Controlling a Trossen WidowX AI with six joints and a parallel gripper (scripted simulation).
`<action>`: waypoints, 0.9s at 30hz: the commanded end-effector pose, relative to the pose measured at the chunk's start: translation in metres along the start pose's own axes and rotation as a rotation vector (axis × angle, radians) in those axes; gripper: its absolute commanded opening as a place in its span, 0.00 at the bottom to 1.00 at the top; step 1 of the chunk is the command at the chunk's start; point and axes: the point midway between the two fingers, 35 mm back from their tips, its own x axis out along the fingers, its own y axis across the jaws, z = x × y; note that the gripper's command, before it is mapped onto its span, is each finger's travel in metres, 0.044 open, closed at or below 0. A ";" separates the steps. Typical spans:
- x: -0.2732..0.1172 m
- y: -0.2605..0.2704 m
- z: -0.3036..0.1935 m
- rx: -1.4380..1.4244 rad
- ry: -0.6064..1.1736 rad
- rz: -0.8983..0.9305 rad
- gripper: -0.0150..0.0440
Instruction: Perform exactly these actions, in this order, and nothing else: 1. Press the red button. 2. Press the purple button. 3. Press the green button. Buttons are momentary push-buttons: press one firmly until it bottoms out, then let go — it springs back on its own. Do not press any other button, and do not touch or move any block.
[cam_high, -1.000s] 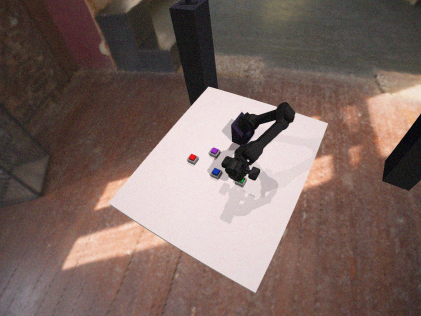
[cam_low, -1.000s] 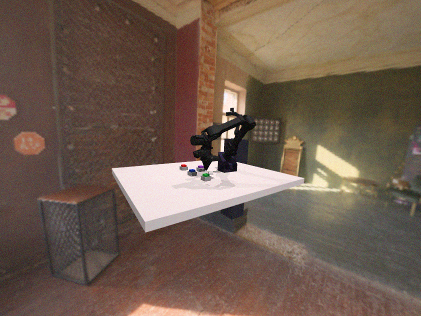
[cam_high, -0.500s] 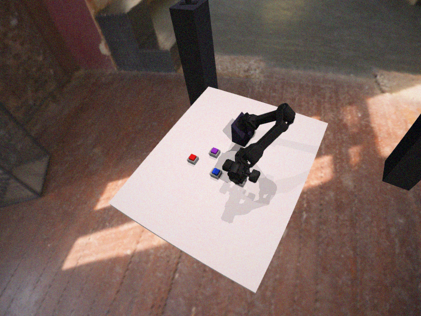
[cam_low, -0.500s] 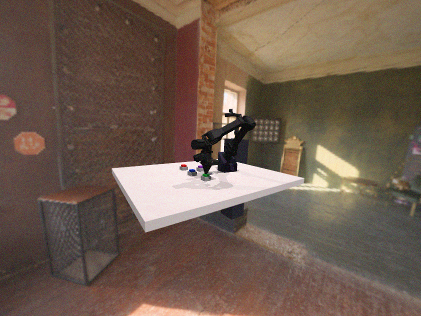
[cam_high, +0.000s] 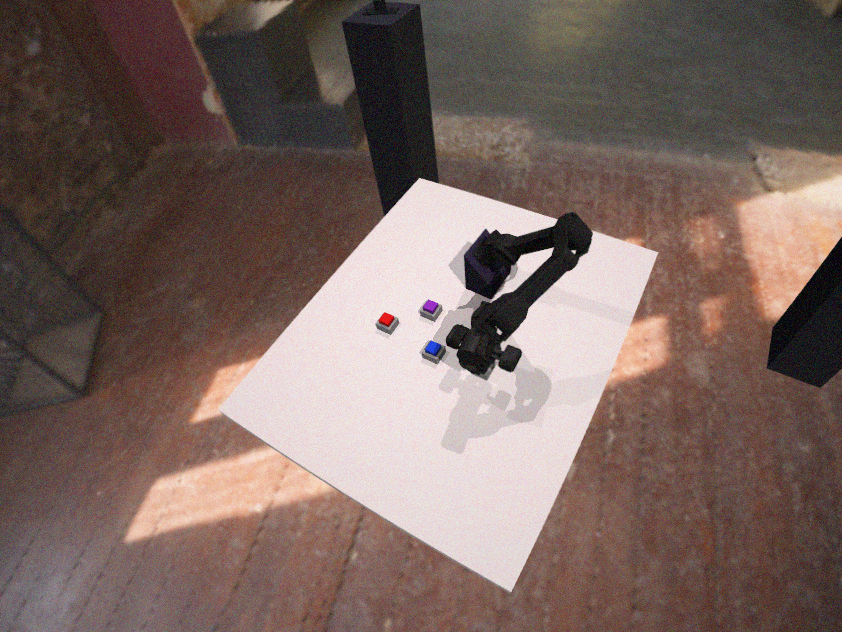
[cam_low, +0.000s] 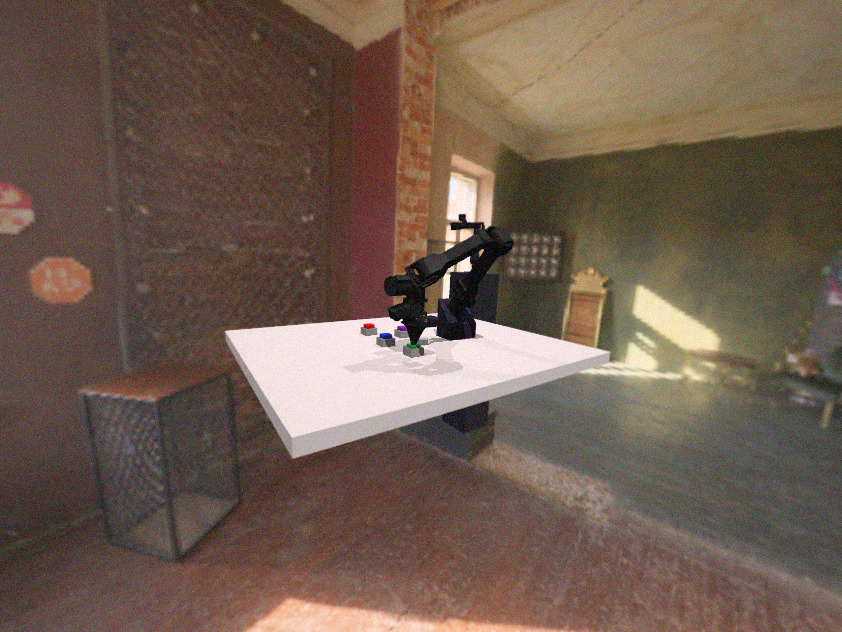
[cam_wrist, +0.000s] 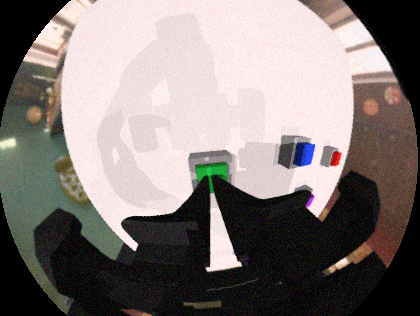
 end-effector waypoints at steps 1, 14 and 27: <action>0.003 -0.002 -0.002 0.011 0.009 -0.003 0.29; -0.009 -0.001 0.000 0.004 0.004 -0.002 0.29; -0.078 0.043 -0.036 0.013 0.011 -0.005 0.56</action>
